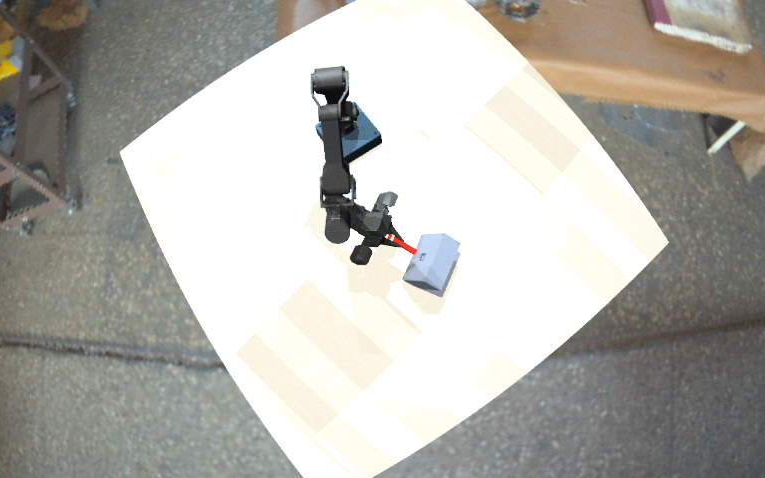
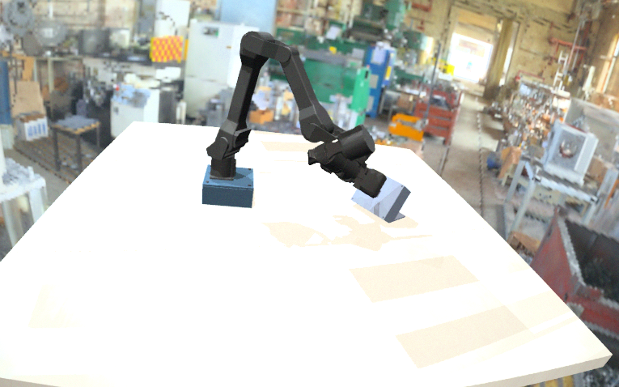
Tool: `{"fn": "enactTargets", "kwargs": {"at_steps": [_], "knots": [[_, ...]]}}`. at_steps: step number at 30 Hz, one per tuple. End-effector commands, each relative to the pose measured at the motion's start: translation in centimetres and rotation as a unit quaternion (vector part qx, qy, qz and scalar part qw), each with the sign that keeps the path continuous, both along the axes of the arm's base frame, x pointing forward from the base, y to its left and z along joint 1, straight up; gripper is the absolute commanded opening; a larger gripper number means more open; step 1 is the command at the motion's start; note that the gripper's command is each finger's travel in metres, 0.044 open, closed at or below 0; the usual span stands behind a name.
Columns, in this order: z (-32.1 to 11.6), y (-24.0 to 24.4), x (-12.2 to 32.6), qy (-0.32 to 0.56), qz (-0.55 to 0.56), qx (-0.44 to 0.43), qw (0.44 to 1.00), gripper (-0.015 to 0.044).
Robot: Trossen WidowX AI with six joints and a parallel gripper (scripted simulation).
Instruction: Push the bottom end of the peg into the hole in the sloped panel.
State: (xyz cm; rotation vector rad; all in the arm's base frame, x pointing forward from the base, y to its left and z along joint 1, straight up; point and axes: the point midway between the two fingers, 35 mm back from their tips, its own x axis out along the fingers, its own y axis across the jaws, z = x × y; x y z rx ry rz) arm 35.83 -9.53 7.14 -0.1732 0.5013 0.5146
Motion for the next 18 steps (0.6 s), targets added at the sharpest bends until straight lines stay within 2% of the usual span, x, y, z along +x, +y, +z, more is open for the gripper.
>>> {"fn": "enactTargets", "kwargs": {"at_steps": [1, 18], "knots": [[-0.4, 0.2, 0.4, 0.004, -0.001, 0.003, 1.0, 0.0], [-0.8, 0.7, 1.1, 0.0, 0.001, 0.001, 1.0, 0.0]]}}
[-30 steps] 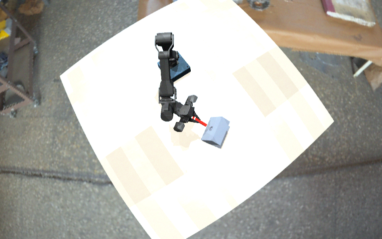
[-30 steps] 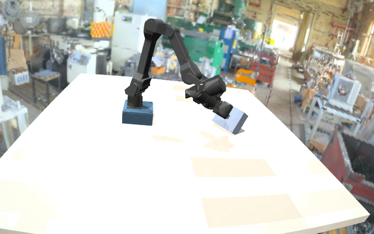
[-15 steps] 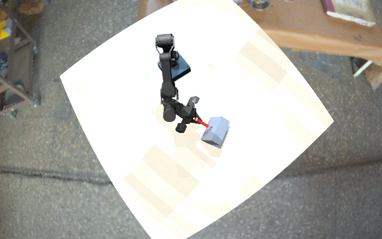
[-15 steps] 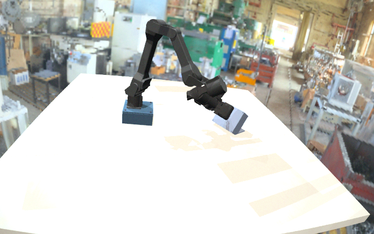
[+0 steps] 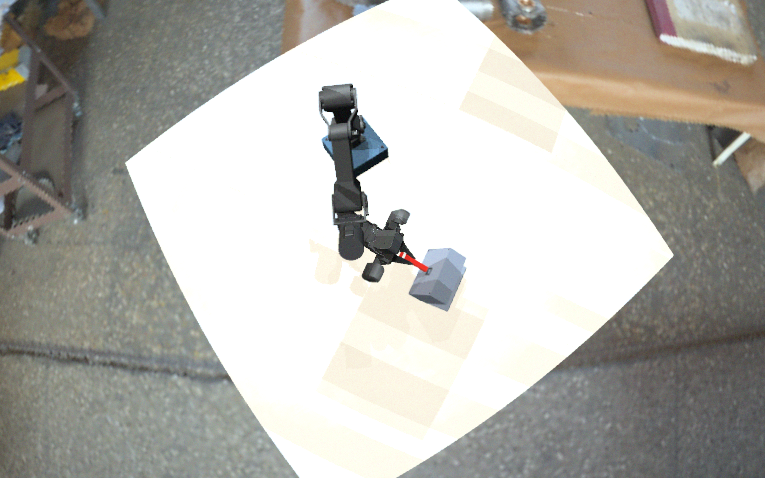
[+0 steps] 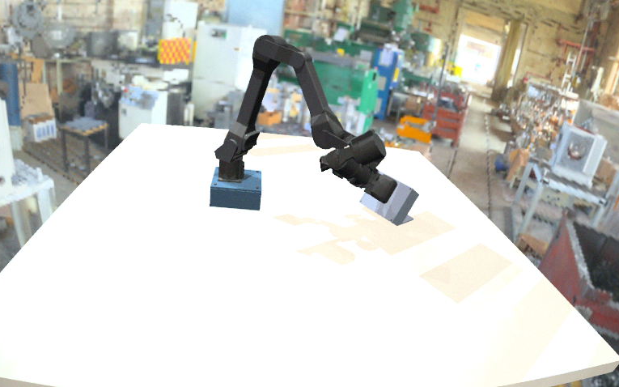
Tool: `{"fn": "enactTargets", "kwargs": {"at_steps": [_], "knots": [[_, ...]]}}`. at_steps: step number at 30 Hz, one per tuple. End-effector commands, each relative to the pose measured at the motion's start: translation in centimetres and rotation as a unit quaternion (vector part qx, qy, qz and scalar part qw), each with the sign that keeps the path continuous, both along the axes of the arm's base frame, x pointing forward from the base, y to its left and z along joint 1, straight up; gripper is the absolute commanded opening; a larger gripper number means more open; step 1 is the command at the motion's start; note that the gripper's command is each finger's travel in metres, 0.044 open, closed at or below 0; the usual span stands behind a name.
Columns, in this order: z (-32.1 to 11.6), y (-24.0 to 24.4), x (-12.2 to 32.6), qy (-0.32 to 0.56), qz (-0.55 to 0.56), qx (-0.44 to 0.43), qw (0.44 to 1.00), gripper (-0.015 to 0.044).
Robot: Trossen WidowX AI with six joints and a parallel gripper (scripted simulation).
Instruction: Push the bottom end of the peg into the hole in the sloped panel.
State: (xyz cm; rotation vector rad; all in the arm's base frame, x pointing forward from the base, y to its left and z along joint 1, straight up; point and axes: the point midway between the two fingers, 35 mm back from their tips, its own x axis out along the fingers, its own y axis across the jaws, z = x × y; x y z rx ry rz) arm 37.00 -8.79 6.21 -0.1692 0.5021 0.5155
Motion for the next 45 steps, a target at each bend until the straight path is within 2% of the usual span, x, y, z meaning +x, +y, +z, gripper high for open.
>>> {"fn": "enactTargets", "kwargs": {"at_steps": [1, 45], "knots": [[0.1, 0.0, 0.0, -0.001, 0.001, -0.001, 1.0, 0.0], [-1.0, 0.6, 1.0, -0.001, 0.001, -0.001, 1.0, 0.0]]}}
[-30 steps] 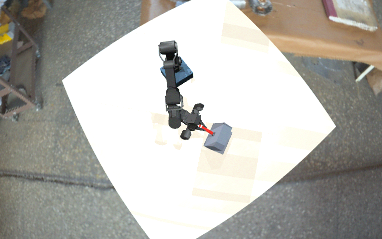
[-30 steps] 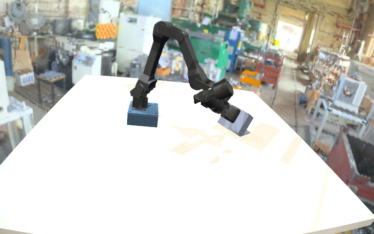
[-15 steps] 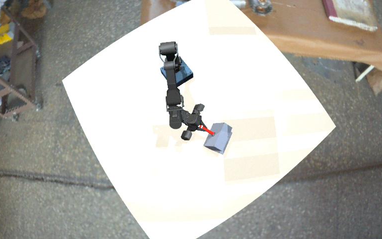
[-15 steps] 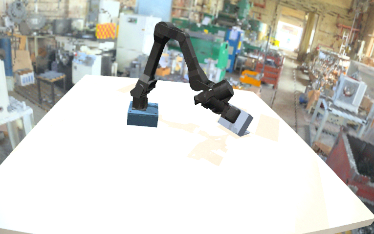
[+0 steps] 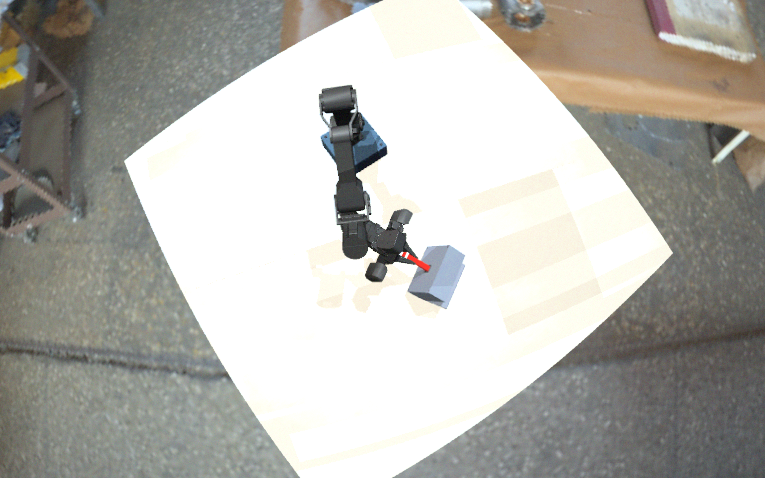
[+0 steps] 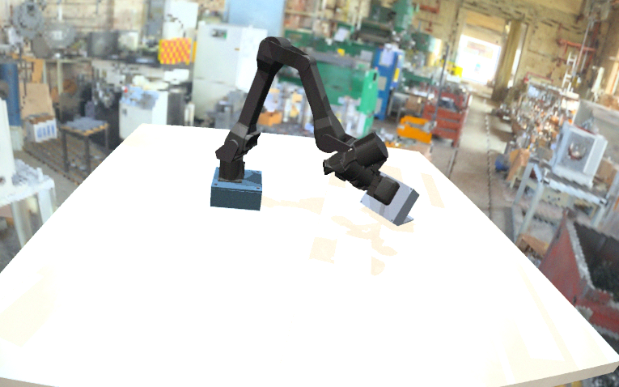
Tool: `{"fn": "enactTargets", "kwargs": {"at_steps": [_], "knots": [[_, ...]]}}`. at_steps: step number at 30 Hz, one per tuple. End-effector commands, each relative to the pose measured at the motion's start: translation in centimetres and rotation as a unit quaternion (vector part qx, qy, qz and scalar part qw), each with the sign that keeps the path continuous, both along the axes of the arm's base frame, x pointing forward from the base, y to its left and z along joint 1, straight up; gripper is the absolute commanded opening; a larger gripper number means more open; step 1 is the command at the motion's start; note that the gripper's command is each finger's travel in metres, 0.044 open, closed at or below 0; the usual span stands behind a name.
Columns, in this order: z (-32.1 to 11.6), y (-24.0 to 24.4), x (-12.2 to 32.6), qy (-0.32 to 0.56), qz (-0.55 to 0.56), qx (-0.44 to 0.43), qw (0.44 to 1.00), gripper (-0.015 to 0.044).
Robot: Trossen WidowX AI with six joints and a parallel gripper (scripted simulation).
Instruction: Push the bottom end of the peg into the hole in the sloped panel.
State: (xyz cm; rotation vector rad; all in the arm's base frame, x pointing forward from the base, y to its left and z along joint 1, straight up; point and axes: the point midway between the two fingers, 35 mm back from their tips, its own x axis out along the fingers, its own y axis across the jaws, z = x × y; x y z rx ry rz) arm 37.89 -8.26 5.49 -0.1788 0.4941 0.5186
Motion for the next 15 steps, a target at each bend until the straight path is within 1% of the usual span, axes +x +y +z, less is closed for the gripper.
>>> {"fn": "enactTargets", "kwargs": {"at_steps": [1, 15], "knots": [[-0.31, 0.08, 0.2, 0.003, -0.002, 0.002, 1.0, 0.0], [-0.71, 0.47, 0.88, 0.003, -0.002, 0.003, 1.0, 0.0]]}}
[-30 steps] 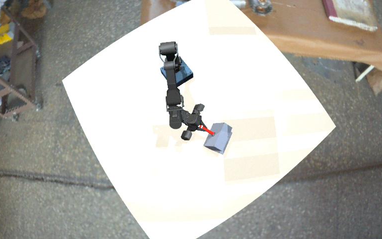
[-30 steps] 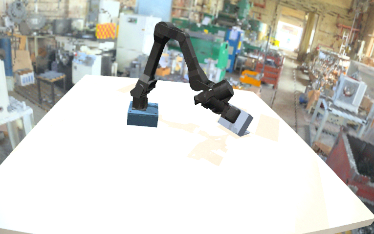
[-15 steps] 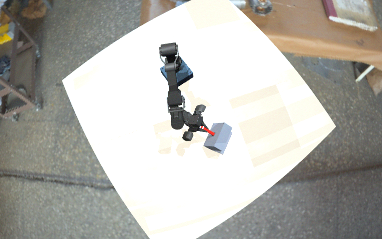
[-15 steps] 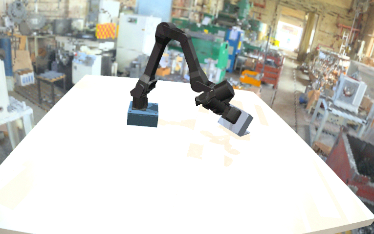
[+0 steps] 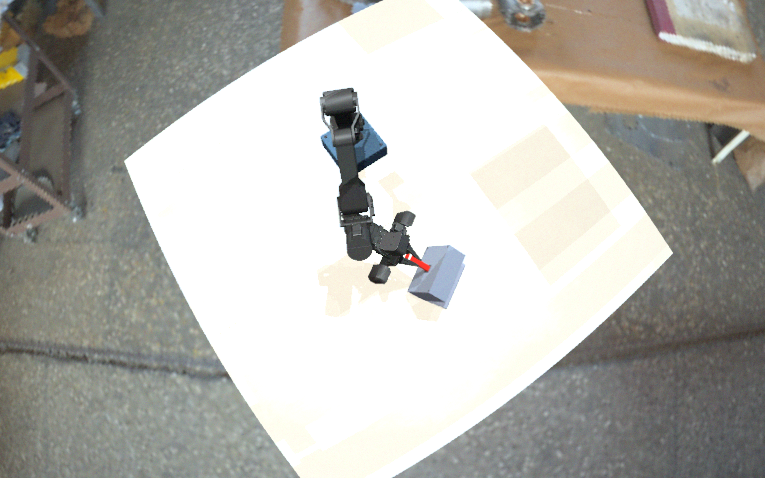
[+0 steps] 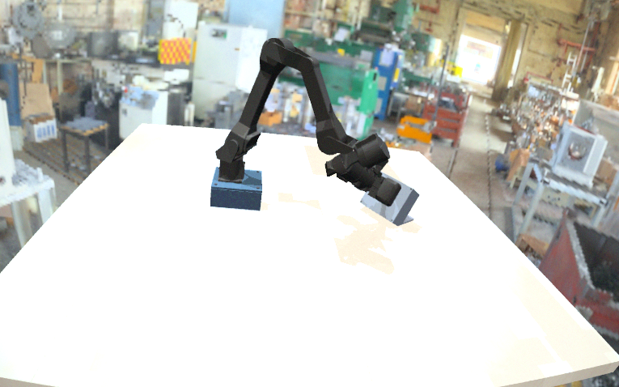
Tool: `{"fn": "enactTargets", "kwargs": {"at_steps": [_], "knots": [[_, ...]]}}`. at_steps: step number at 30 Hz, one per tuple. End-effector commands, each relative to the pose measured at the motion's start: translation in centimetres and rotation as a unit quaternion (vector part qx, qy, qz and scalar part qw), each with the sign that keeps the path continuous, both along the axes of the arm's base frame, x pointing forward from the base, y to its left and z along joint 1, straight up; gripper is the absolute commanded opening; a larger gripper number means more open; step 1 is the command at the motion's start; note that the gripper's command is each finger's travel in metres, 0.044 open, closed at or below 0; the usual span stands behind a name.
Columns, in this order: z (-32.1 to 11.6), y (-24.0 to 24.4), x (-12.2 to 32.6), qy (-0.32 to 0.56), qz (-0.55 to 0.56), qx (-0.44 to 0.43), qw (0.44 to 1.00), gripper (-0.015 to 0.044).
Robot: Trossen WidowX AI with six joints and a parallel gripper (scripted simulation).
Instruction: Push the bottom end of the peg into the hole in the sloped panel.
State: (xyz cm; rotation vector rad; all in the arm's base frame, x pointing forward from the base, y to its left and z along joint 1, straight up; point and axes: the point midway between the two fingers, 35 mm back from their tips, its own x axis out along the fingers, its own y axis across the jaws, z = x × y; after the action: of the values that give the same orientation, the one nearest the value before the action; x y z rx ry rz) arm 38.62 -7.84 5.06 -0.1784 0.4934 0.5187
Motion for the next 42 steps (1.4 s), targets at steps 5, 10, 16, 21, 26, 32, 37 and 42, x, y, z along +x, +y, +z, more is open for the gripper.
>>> {"fn": "enactTargets", "kwargs": {"at_steps": [5, 10, 16, 21, 26, 32, 37, 42], "knots": [[-0.42, 0.19, 0.38, 0.003, -0.002, 0.002, 1.0, 0.0], [-0.56, 0.33, 0.62, 0.003, -0.002, 0.003, 1.0, 0.0], [-0.75, 0.44, 0.83, 0.003, -0.002, 0.003, 1.0, 0.0], [-0.86, 0.49, 0.92, 0.003, -0.002, 0.003, 1.0, 0.0], [-0.71, 0.52, 0.88, 0.0, 0.0, 0.001, 1.0, 0.0], [-0.71, 0.52, 0.88, 0.0, 0.0, 0.001, 1.0, 0.0], [-0.71, 0.52, 0.88, 0.0, 0.0, 0.001, 1.0, 0.0131], [-0.71, 0.52, 0.88, 0.0, 0.0, 0.001, 1.0, 0.0263]]}}
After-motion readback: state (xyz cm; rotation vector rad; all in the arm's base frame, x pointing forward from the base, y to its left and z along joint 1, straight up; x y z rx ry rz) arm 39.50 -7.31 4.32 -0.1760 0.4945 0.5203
